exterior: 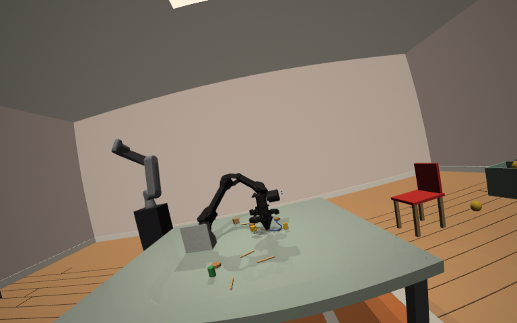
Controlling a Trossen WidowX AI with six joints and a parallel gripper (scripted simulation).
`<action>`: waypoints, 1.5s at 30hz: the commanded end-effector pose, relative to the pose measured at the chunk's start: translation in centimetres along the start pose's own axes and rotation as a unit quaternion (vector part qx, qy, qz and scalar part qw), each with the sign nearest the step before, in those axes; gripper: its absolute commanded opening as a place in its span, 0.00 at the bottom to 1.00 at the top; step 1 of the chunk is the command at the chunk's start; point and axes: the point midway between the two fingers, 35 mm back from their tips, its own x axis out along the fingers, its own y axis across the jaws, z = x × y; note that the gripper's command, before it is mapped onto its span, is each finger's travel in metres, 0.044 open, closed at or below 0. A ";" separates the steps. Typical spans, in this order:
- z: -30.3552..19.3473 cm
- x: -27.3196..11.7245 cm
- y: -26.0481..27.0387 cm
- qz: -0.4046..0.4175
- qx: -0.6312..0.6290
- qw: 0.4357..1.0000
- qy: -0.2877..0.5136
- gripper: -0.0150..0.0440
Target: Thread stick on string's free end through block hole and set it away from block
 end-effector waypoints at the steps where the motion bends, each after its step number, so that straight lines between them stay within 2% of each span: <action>1: 0.8 0.0 -0.1 -0.002 0.000 1.000 -0.002 0.25; 45: 6.0 0.0 0.3 -0.003 0.001 1.000 -0.003 0.25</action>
